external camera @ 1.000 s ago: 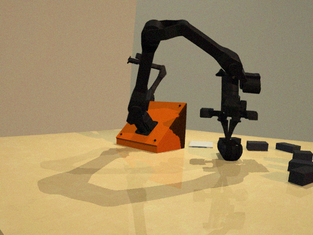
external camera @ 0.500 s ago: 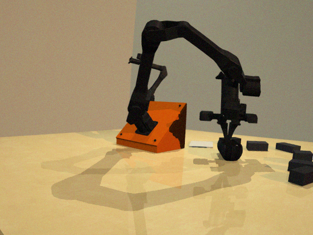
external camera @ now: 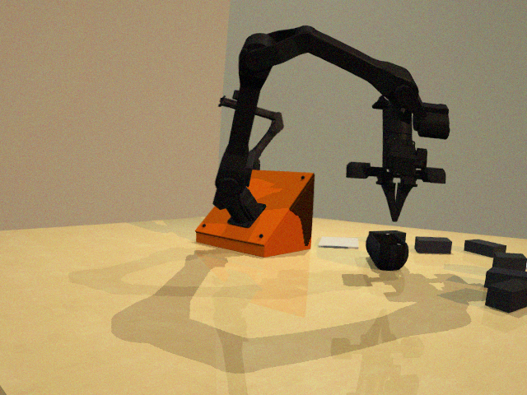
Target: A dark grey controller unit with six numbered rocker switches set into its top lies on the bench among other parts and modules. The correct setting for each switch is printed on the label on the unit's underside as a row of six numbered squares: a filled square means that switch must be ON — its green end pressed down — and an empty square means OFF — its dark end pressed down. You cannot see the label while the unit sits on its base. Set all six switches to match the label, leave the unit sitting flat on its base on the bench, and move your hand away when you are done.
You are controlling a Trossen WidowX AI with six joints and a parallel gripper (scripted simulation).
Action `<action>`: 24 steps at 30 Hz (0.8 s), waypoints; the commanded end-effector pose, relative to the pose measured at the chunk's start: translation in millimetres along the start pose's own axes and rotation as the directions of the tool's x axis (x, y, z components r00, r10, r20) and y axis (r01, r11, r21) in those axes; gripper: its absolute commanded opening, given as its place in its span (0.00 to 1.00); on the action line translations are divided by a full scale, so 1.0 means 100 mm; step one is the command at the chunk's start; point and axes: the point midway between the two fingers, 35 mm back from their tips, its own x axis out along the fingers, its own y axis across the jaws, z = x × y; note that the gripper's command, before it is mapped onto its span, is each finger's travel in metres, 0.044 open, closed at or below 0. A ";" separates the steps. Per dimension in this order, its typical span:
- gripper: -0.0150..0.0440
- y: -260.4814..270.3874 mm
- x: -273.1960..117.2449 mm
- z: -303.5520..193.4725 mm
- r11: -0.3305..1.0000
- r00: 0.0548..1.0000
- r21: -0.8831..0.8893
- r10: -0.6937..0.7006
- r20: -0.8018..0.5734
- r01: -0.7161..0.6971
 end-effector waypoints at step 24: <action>0.25 0.05 0.33 0.15 1.000 1.000 0.003 -0.004 0.003 0.004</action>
